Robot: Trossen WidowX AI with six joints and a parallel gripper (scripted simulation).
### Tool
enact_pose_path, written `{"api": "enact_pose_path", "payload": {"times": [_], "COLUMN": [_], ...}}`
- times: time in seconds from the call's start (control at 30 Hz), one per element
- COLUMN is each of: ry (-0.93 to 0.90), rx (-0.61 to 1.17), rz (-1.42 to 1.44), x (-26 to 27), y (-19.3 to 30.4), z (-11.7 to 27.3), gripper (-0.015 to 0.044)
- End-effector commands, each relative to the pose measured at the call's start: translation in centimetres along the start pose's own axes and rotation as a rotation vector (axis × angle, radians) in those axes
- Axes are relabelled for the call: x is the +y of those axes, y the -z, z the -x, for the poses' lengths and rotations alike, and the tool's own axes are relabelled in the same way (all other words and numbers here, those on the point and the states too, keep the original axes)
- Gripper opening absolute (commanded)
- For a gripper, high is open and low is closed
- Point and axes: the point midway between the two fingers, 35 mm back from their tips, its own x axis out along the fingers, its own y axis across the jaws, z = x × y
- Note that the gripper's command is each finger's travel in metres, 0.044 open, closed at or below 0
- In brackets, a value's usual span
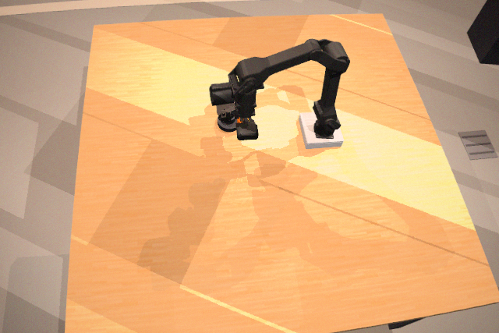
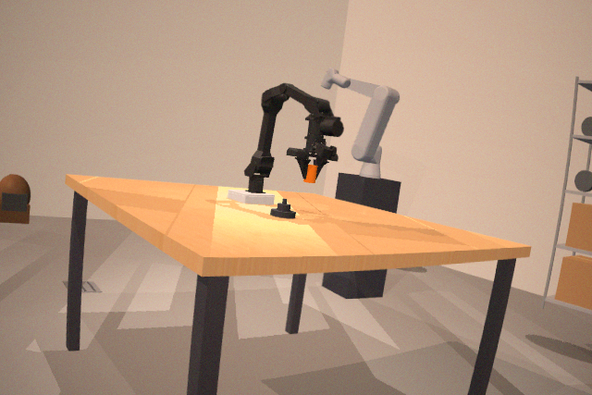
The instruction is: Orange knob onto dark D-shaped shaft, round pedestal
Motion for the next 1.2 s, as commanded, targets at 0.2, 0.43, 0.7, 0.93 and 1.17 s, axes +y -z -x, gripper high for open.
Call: {"api": "enact_pose_path", "payload": {"times": [0.2, 0.43, 0.7, 0.93, 1.17], "ry": [0.006, 0.005, 0.008, 0.012, 0.015], "rx": [0.001, 0.003, 0.001, -0.001, -0.002], "rz": [0.003, 0.002, 0.002, 0.003, 0.003], "x": [-2.8, -4.6, -6.9, -9.0, -11.2], "y": [-1.3, -1.9, -2.5, -2.9, -3.2], "z": [-0.8, -1.3, -1.9, -2.4, -3.0], "gripper": [0.0000, 0.0000, 0.0000, 0.0000, 0.0000]}}
